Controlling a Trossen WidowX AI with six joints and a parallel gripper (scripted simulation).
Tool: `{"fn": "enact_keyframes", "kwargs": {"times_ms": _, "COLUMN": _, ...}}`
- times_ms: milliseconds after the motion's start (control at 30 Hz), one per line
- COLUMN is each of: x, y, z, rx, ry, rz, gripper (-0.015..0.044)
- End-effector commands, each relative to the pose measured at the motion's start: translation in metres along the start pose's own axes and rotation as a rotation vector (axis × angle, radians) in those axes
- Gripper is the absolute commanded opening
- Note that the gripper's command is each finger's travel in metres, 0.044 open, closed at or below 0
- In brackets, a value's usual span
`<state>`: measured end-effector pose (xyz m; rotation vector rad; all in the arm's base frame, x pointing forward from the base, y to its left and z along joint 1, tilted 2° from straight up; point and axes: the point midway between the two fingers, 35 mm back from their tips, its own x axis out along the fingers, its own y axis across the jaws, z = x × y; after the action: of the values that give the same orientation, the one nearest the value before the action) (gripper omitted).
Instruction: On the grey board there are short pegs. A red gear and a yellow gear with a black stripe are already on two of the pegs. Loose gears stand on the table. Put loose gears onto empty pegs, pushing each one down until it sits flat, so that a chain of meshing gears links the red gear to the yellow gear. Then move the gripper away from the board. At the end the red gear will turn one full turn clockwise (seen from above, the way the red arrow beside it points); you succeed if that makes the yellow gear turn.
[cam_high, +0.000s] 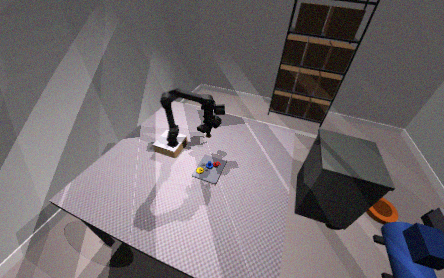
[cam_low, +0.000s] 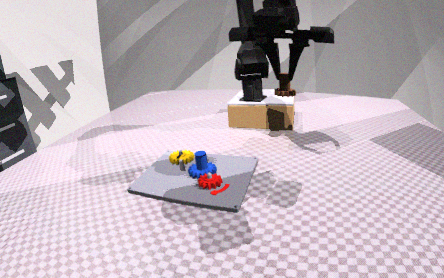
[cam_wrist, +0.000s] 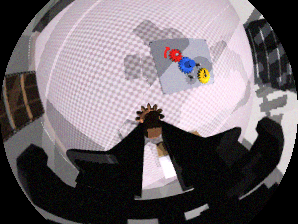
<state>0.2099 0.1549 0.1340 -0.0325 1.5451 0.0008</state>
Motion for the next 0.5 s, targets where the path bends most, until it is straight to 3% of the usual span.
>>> {"fn": "enact_keyframes", "kwargs": {"times_ms": 0, "x": -0.002, "y": -0.002, "z": 0.0, "rx": 0.006, "ry": -0.001, "rz": -0.002, "gripper": 0.0}}
{"fn": "enact_keyframes", "kwargs": {"times_ms": 467, "x": 0.007, "y": -0.02, "z": 0.02, "rx": 0.032, "ry": -0.002, "rz": -0.003, "gripper": 0.0}}
